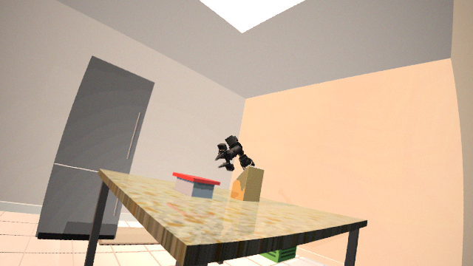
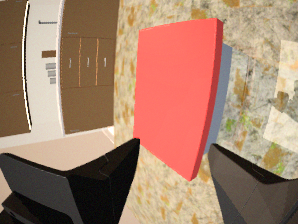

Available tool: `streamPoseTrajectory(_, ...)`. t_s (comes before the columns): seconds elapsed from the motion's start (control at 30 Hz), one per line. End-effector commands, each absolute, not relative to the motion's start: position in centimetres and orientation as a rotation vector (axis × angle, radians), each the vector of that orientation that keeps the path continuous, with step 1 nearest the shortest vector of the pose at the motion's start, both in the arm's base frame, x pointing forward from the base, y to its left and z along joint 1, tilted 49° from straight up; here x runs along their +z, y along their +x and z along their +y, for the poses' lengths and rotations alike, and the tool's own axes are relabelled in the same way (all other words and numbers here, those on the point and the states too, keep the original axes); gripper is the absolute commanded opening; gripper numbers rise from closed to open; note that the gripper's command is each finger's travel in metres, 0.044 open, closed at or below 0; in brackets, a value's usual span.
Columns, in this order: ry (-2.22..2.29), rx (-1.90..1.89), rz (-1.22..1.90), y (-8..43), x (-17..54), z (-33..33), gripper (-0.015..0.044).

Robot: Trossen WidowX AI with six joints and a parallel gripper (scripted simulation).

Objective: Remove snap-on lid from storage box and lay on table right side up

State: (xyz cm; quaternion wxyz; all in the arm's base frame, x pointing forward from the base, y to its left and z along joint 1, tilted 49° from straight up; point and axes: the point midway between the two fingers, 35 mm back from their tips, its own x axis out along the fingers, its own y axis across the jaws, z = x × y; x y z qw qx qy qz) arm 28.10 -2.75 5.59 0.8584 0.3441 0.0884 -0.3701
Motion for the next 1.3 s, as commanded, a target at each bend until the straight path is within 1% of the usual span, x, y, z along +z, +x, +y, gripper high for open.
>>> streamPoseTrajectory(0.0,0.729,-0.780,0.179,28.1,5.2,-3.1,0.0235)
streamPoseTrajectory(0.3,0.725,-0.780,0.177,27.5,1.2,-7.6,0.0235)
streamPoseTrajectory(1.27,0.725,-0.782,0.179,30.2,0.0,-9.6,0.0235)
